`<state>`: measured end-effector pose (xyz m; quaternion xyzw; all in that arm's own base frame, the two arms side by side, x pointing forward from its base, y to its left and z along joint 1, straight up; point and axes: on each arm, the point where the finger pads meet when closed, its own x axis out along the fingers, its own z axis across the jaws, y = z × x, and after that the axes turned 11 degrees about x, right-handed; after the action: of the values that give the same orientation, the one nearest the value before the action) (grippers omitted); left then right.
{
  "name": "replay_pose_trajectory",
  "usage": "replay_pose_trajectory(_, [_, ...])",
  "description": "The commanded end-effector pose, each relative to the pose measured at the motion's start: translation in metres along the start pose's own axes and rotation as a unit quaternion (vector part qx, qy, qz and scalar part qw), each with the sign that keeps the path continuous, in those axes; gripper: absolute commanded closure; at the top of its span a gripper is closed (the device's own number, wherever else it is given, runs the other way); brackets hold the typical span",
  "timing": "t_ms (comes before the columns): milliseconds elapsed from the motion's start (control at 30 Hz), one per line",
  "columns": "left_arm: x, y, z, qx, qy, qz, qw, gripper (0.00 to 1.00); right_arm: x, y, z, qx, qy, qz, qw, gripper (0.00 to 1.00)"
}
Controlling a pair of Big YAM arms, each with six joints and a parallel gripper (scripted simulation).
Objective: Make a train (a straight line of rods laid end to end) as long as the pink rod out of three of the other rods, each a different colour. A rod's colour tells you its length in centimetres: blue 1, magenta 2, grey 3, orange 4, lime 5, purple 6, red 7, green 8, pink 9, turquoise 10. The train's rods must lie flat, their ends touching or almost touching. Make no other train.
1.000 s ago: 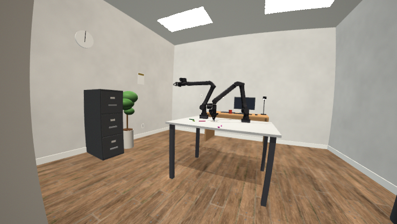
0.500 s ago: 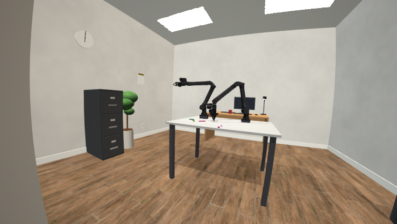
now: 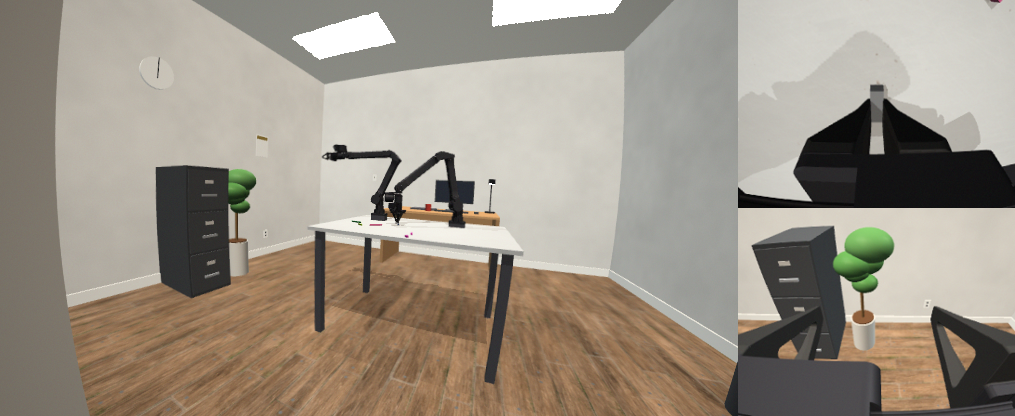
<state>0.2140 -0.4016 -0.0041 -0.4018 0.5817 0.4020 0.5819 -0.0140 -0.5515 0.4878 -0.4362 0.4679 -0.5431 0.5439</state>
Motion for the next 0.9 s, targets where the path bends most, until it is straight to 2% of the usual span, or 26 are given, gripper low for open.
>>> replay_pose_trajectory(0, [-0.0098,-0.0093,-0.0125,-0.004,0.011,-0.012,1.000,0.96,-0.0072,-0.0129,-0.0013,0.005,-0.002,-0.018,1.000,0.00])
replay_pose_trajectory(867, [-0.0103,-0.0112,-0.0147,-0.004,0.012,-0.013,1.000,0.96,-0.0072,-0.0129,-0.0013,0.005,-0.002,-0.018,1.000,0.00])
